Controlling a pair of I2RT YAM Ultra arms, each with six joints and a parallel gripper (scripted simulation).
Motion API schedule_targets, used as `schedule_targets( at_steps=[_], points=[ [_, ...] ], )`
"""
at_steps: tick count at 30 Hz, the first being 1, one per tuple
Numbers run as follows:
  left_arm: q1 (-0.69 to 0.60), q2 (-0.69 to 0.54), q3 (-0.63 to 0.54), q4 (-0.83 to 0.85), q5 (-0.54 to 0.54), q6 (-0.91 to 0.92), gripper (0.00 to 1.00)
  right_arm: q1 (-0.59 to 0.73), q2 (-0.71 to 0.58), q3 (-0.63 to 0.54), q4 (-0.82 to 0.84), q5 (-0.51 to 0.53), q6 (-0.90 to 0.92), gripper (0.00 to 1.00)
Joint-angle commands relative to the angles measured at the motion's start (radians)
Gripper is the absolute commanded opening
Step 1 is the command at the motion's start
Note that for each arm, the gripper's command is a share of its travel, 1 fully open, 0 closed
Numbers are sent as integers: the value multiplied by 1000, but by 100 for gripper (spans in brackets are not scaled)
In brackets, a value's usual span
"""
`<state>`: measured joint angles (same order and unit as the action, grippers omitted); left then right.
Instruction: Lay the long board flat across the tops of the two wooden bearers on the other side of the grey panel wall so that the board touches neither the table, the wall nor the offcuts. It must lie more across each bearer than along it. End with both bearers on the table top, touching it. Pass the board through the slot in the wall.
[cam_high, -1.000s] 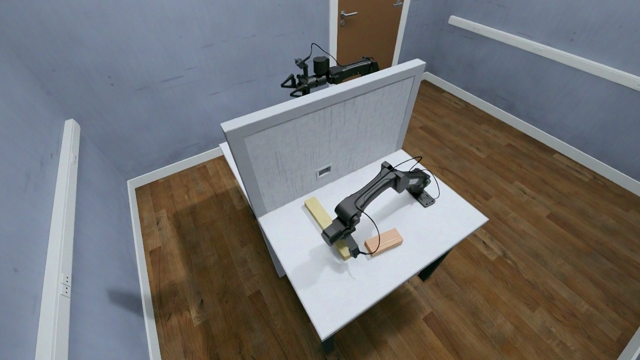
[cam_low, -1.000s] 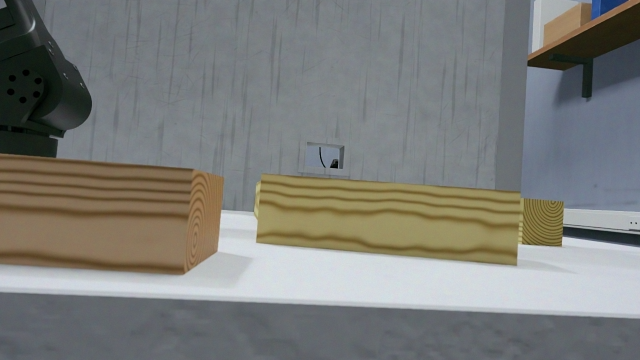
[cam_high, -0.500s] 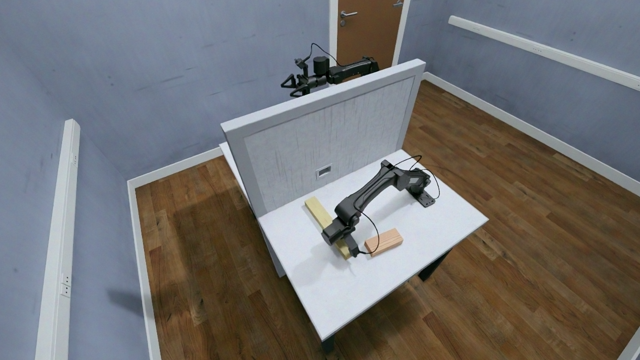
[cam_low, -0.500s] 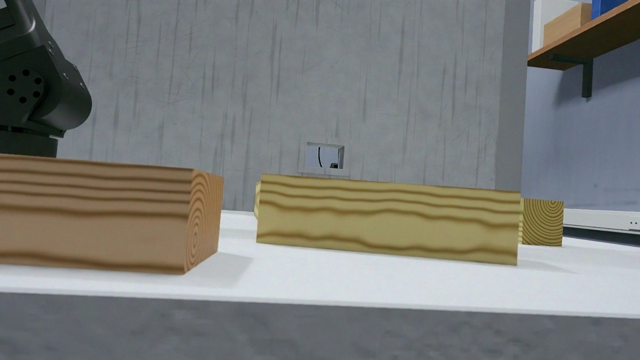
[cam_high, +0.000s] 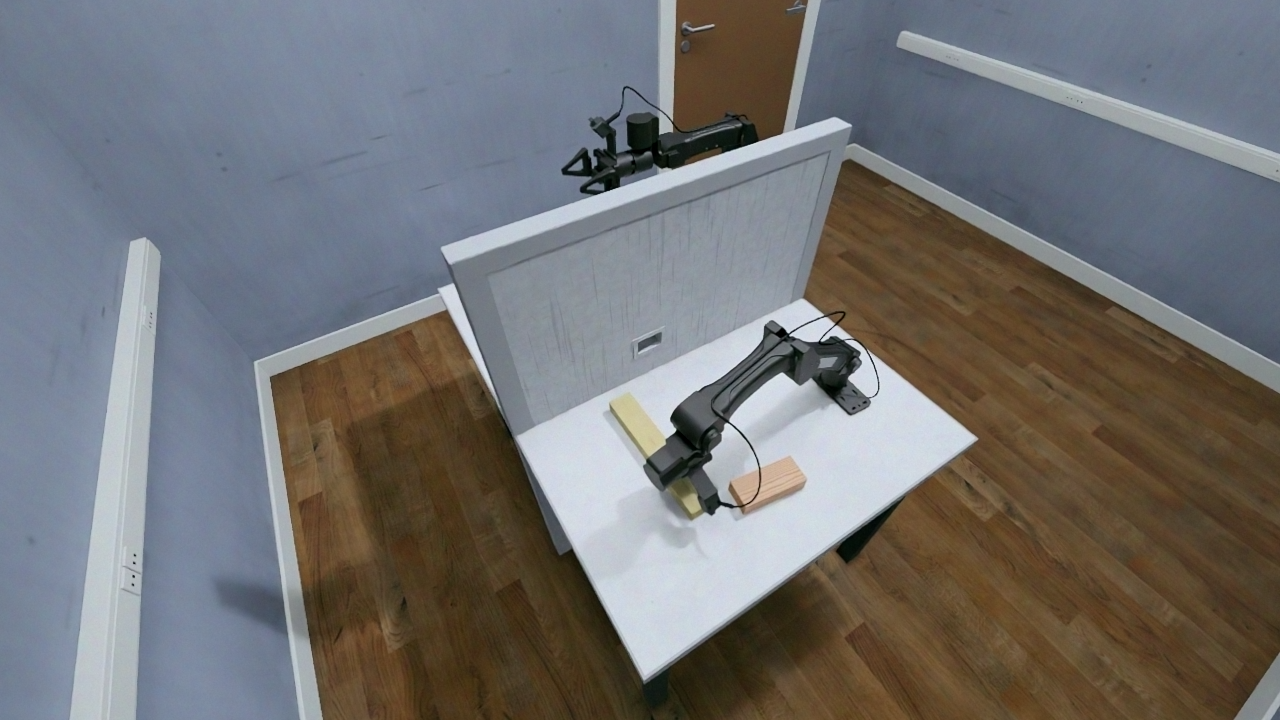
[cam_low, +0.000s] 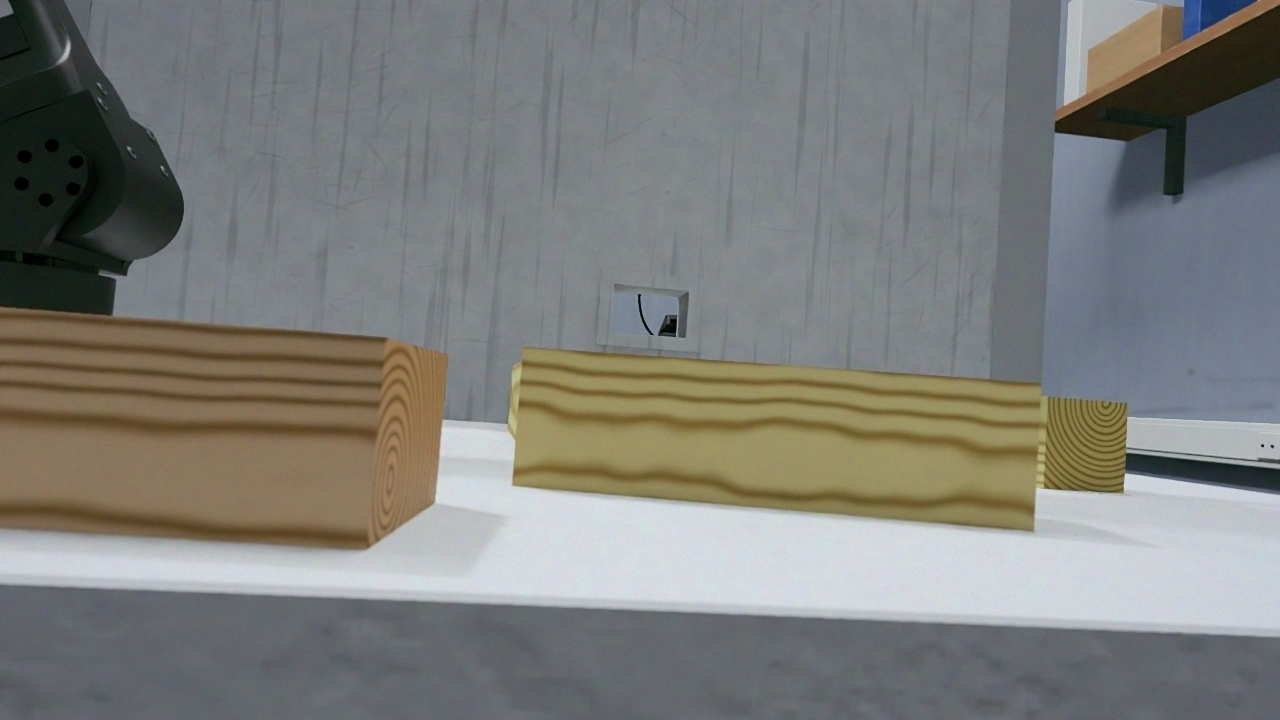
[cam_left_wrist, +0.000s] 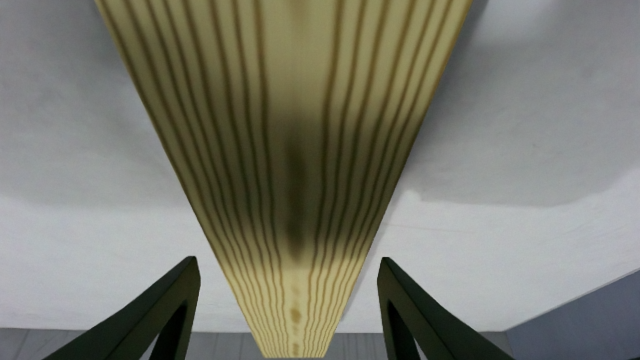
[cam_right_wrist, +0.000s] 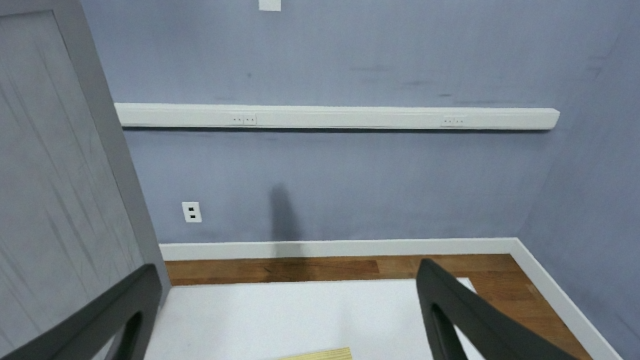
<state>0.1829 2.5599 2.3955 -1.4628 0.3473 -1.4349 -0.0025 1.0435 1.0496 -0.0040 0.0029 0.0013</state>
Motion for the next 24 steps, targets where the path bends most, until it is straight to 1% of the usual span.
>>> schedule_targets(
  at_steps=[1, 4, 9, 12, 13, 14, 17, 18, 19, 21, 24],
  points=[
    [16, 2, 64, -59, -9, 15, 72, 12, -11, 2, -15, -4, 0, 100],
    [20, 13, 105, -87, -9, 19, 72, 12, -11, 2, -15, -4, 0, 100],
    [26, 35, 175, -89, -9, 26, 72, 12, -11, 2, -15, -4, 0, 100],
    [26, 32, 169, -97, -9, 23, 72, 12, -11, 2, -15, -4, 0, 100],
    [23, -6, 168, -100, -5, 26, 72, 12, -11, 2, -15, -4, 0, 100],
    [20, -12, 169, -100, -10, 26, 72, 12, -11, 2, -15, -4, 0, 100],
    [15, -8, 162, -103, -10, 26, 72, 12, -11, 2, -15, -4, 0, 100],
    [19, -9, 119, -97, -9, 10, 72, 12, -11, 2, -15, -4, 0, 100],
    [17, -1, 137, -108, -10, 21, 72, 12, -11, 2, -15, -4, 0, 100],
    [12, 12, 130, -108, -10, 18, 72, 12, -11, 2, -15, -4, 0, 100],
    [5, 24, 159, -103, -10, 14, 72, 12, -11, 2, -15, -4, 0, 100]
  ],
)
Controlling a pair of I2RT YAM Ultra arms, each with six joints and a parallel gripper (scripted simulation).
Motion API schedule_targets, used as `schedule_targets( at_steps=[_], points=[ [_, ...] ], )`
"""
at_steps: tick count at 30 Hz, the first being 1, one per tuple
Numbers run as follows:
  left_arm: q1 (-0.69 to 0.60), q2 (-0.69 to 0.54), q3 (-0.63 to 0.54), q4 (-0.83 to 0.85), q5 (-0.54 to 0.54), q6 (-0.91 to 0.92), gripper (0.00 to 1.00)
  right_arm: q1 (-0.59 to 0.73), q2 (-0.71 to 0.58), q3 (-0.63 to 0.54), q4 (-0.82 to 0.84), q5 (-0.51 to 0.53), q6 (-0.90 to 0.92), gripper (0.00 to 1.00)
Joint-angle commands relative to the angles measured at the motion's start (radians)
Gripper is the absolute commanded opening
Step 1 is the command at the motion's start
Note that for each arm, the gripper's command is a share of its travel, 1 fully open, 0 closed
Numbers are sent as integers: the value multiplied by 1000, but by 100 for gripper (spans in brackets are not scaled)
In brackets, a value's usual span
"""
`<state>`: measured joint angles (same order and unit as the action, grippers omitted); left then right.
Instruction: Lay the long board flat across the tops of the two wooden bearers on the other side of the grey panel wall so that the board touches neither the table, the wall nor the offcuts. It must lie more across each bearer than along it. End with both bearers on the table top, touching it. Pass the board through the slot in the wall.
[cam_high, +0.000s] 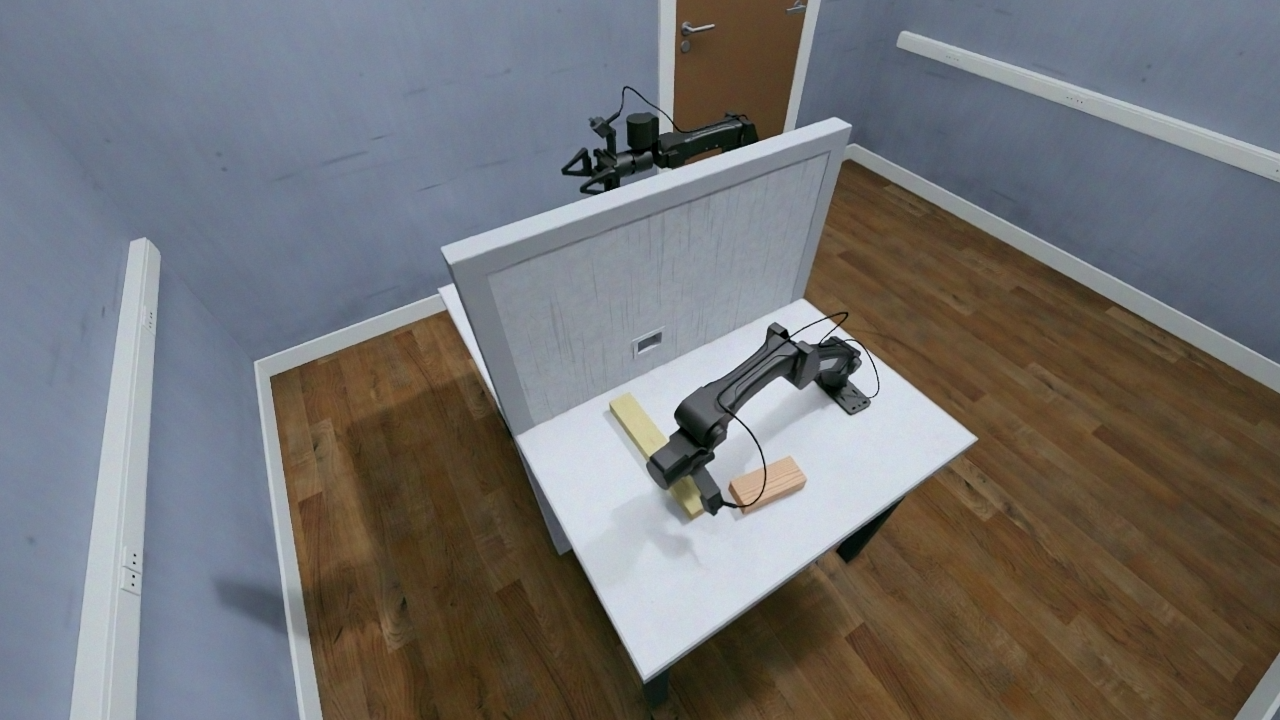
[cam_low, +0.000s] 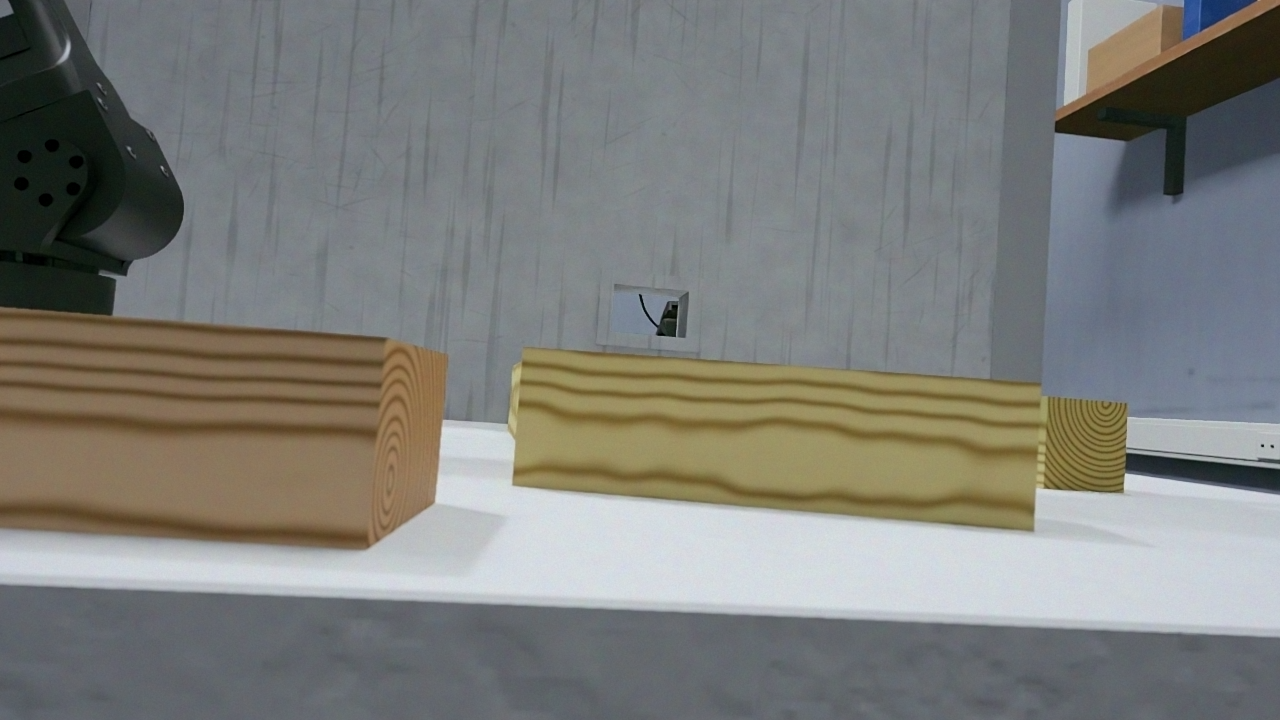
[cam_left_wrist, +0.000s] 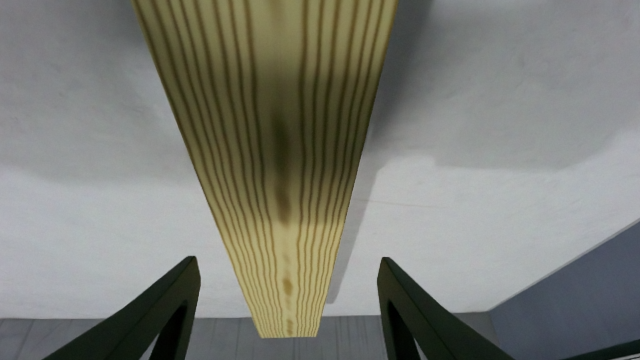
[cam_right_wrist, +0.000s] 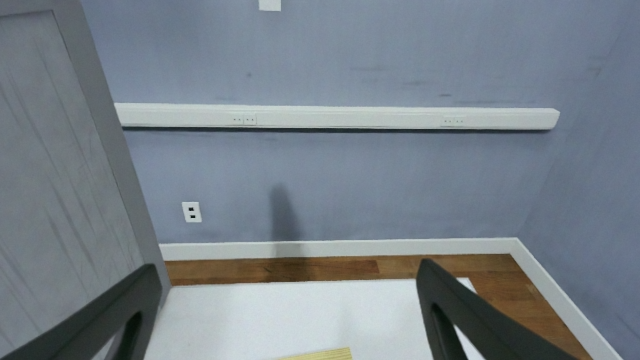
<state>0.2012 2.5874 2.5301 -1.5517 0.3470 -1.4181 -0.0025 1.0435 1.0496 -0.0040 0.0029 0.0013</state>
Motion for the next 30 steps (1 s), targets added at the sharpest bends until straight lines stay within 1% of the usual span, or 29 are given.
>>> schedule_targets(
  at_steps=[1, 6, 14, 15, 16, 20, 24, 25, 26, 27, 28, 29, 30],
  points=[
    [0, 5, 27, -14, -9, -4, 72, 12, -11, 2, -15, -4, 0, 100],
    [-3, -16, 25, -16, -5, -5, 72, 12, -11, 2, -15, -4, 0, 100],
    [-3, -14, 31, -14, -9, -4, 72, 12, -11, 2, -15, -4, 0, 100],
    [28, 16, -8, -14, 31, 16, 72, 12, -11, 2, -15, -4, 0, 100],
    [32, 13, -16, -17, 59, 29, 72, 12, -11, 2, -15, -4, 0, 100],
    [55, 6, -2, -1, 191, 92, 72, 12, -11, 2, -15, -4, 0, 100],
    [50, 1, 10, -8, 203, 101, 72, 12, -11, 2, -15, -4, 0, 100],
    [41, -12, 13, -11, 195, 98, 72, 12, -11, 2, -15, -4, 0, 100],
    [40, 28, -3, -16, 174, 88, 72, 12, -11, 2, -15, -4, 0, 100],
    [56, 33, -28, -19, 140, 77, 72, 12, -11, 2, -15, -4, 0, 100],
    [73, 31, -13, -19, 133, 67, 72, 12, -11, 2, -15, -4, 0, 100],
    [71, 32, -27, -19, 130, 66, 72, 12, -11, 2, -15, -4, 0, 100],
    [72, 30, -8, -18, 130, 66, 72, 12, -11, 2, -15, -4, 0, 100]
  ],
)
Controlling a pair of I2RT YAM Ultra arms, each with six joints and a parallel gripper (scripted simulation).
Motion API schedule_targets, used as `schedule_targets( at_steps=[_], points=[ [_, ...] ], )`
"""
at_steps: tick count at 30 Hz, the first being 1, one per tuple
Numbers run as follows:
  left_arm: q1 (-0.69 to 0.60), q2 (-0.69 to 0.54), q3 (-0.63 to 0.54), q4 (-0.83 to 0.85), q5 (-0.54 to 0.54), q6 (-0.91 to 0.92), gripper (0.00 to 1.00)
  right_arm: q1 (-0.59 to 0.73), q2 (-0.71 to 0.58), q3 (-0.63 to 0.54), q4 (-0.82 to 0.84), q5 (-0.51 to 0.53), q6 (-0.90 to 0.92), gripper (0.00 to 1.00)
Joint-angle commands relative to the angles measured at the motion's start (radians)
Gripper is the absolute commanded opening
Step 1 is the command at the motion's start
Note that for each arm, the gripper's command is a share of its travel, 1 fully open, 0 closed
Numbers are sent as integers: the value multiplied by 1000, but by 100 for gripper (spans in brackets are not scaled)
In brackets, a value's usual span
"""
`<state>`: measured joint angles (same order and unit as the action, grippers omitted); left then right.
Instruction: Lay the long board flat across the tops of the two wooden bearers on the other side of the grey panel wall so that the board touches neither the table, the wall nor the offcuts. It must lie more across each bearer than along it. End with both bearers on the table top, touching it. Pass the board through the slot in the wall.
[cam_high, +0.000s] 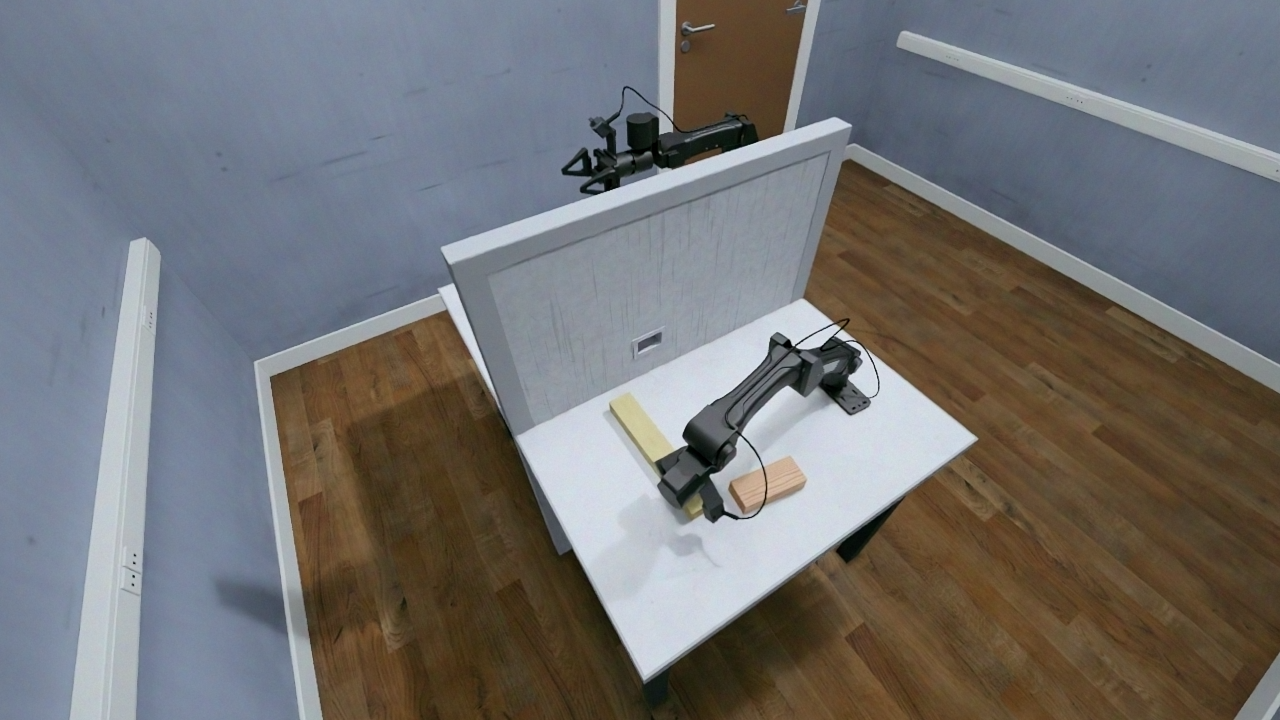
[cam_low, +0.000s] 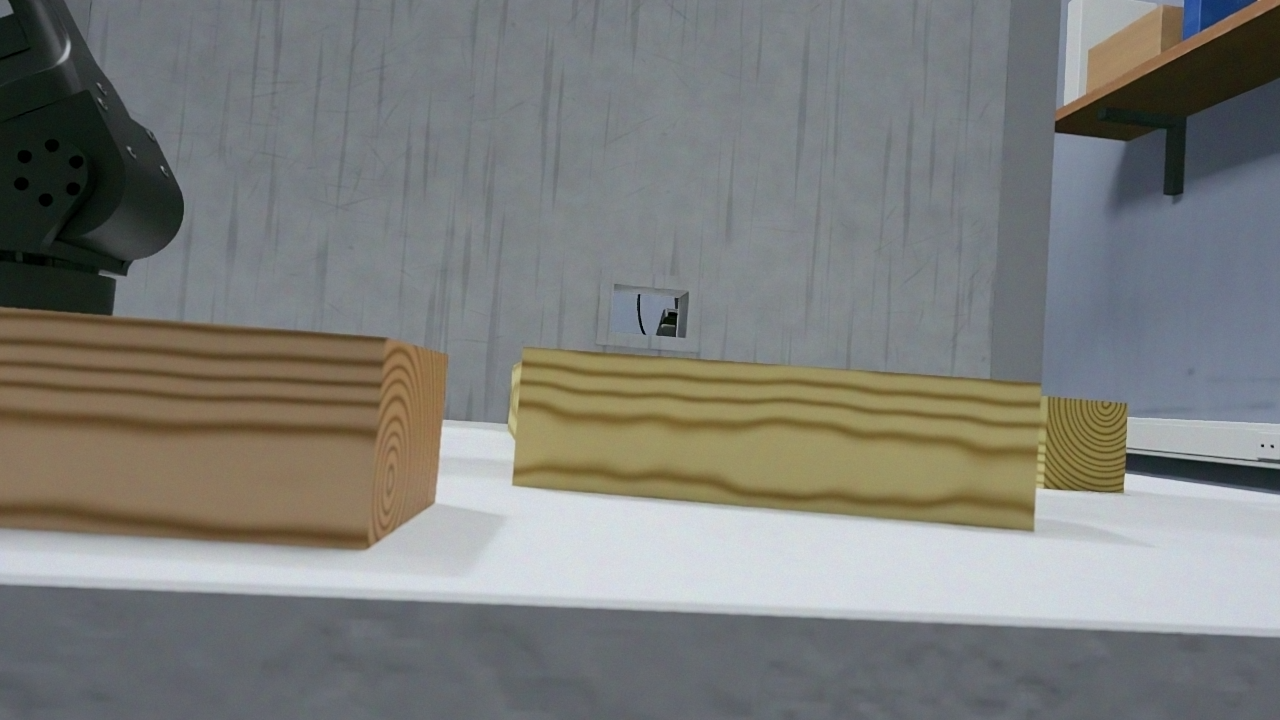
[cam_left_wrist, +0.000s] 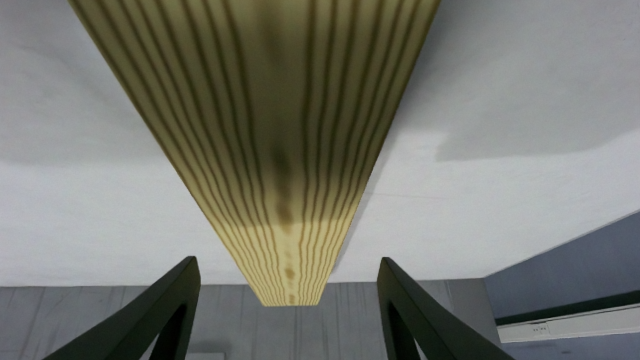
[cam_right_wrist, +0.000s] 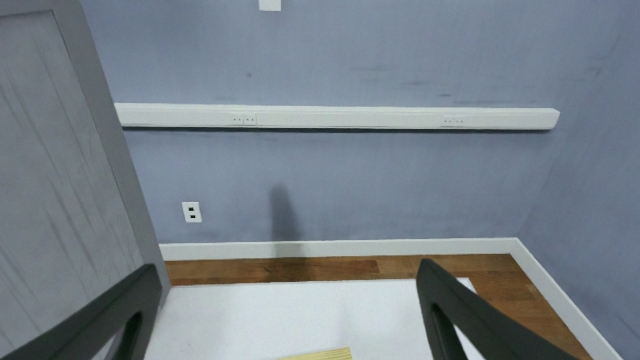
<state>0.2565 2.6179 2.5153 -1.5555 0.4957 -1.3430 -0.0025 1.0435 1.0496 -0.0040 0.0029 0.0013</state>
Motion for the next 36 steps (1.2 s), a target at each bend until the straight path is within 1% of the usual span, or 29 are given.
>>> schedule_targets(
  at_steps=[1, 4, 9, 10, 18, 20, 36],
  points=[
    [19, -5, 13, -13, -18, -10, 72, 12, -11, 2, -15, -4, 0, 100],
    [15, -41, 11, -14, -20, -11, 72, 12, -11, 2, -15, -4, 0, 100],
    [8, -36, 8, -15, -19, -11, 72, 12, -11, 2, -15, -4, 0, 100],
    [-2, -20, 7, -15, -5, -9, 72, 12, -11, 2, -15, -4, 0, 100],
    [3, -40, -9, -15, 4, -11, 72, 12, -11, 2, -15, -4, 0, 100],
    [8, -35, 12, -14, 5, -11, 72, 12, -11, 2, -15, -4, 0, 100],
    [11, -37, 23, -12, 4, -12, 72, 12, -11, 2, -15, -4, 0, 100]
  ],
)
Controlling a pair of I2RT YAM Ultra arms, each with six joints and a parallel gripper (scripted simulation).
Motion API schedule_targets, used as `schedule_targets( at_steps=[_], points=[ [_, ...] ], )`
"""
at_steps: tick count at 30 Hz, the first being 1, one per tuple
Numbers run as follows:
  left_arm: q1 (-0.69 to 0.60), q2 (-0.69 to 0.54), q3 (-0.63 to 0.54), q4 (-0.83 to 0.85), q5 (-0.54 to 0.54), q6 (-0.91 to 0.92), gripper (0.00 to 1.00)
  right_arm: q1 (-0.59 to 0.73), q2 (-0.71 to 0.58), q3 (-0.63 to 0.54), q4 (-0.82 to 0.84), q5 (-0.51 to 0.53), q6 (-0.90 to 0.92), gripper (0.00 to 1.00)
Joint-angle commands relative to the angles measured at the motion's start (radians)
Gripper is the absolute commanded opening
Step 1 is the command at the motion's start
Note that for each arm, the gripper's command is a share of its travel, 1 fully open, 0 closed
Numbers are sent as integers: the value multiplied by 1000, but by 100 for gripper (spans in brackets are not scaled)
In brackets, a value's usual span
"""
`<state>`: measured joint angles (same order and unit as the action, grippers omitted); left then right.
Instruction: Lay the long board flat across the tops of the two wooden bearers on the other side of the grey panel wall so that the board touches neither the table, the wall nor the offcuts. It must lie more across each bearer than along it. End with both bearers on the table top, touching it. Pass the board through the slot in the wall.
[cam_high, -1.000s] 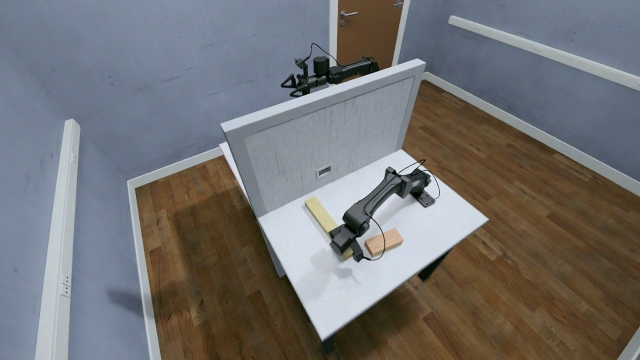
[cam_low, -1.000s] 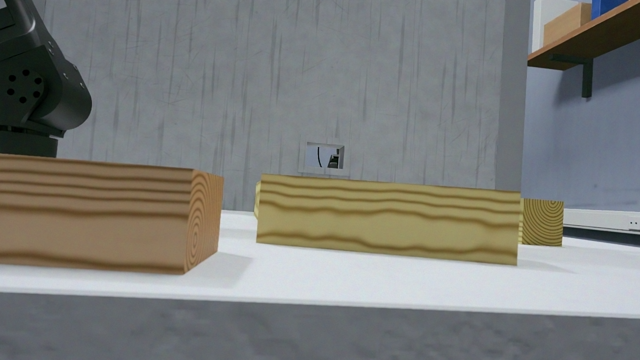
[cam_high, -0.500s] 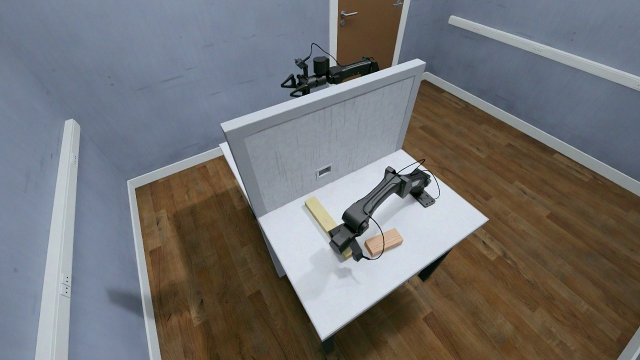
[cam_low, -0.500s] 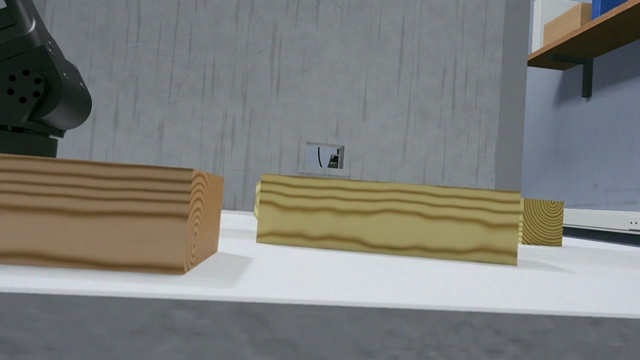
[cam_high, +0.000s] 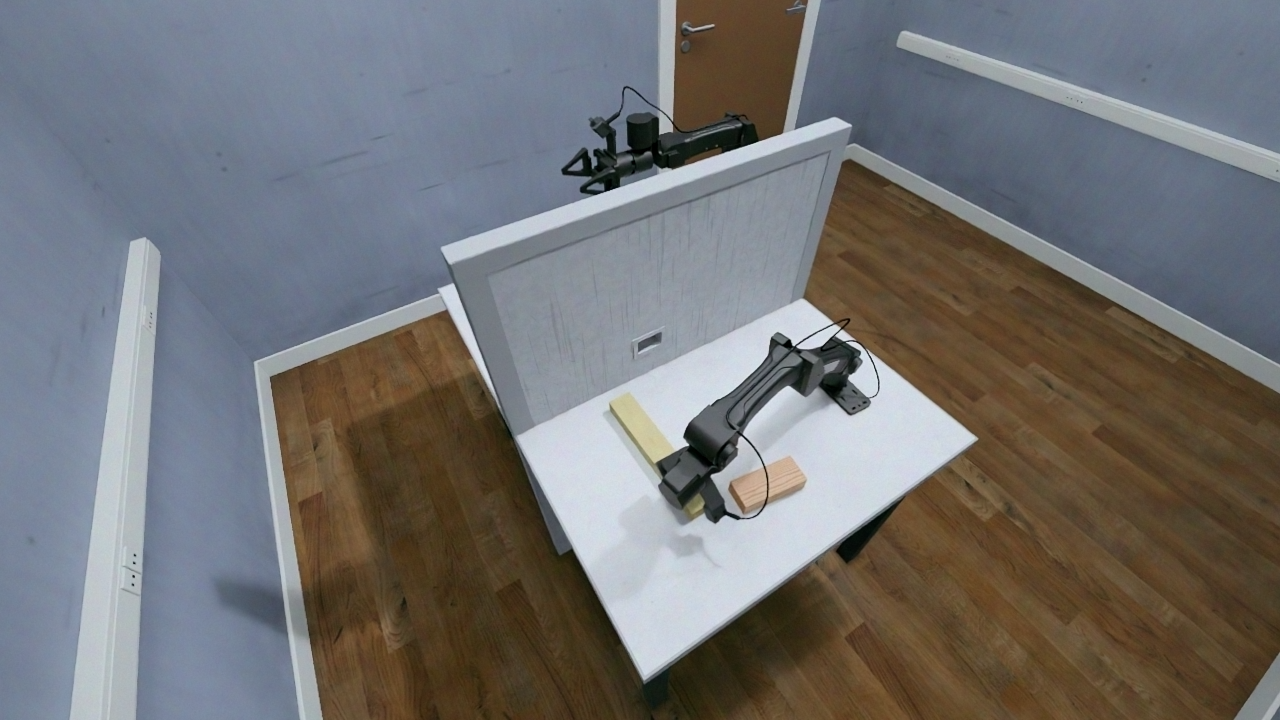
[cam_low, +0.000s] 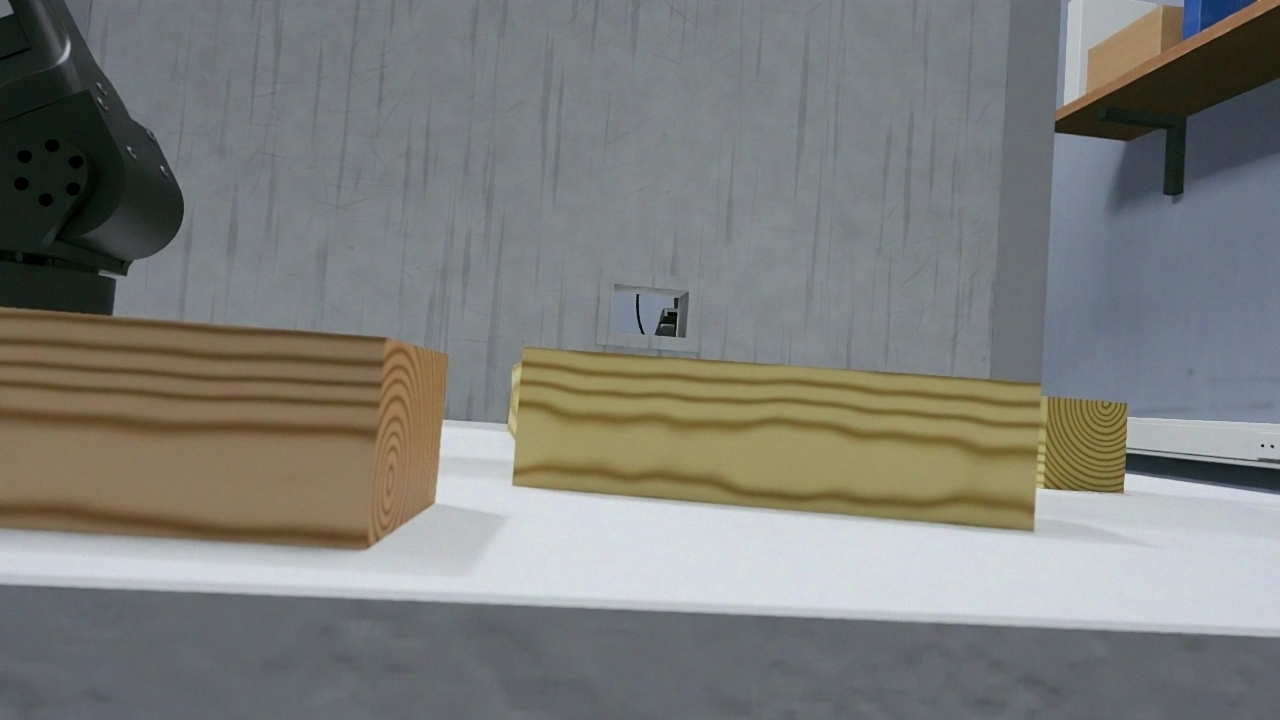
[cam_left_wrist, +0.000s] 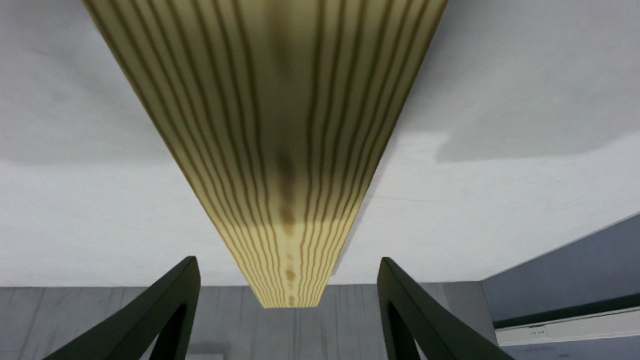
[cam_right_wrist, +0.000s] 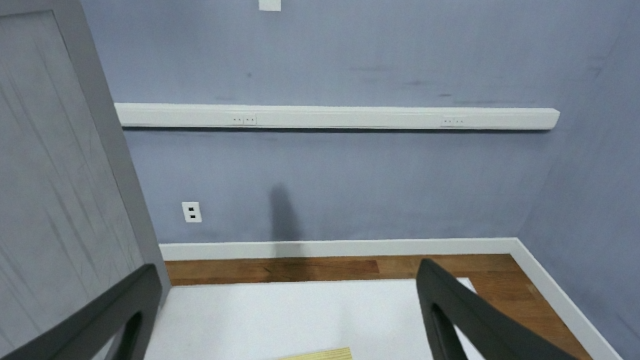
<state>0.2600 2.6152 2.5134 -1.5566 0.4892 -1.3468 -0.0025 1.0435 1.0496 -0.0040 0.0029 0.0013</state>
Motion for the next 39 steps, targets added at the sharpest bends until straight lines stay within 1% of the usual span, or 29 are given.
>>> schedule_targets(
  at_steps=[1, 8, 9, 20, 39],
  points=[
    [8, -35, 24, -11, 10, -8, 72, 12, -11, 2, -15, -4, 0, 100],
    [4, -24, 16, -13, 7, -6, 72, 12, -11, 2, -15, -4, 0, 100],
    [5, -38, 28, -10, 12, -8, 72, 12, -11, 2, -15, -4, 0, 100],
    [17, -41, 27, -9, 9, -8, 72, 12, -11, 2, -15, -4, 0, 100],
    [-1, -45, 28, -9, 7, -7, 72, 12, -11, 2, -15, -4, 0, 100]
  ],
)
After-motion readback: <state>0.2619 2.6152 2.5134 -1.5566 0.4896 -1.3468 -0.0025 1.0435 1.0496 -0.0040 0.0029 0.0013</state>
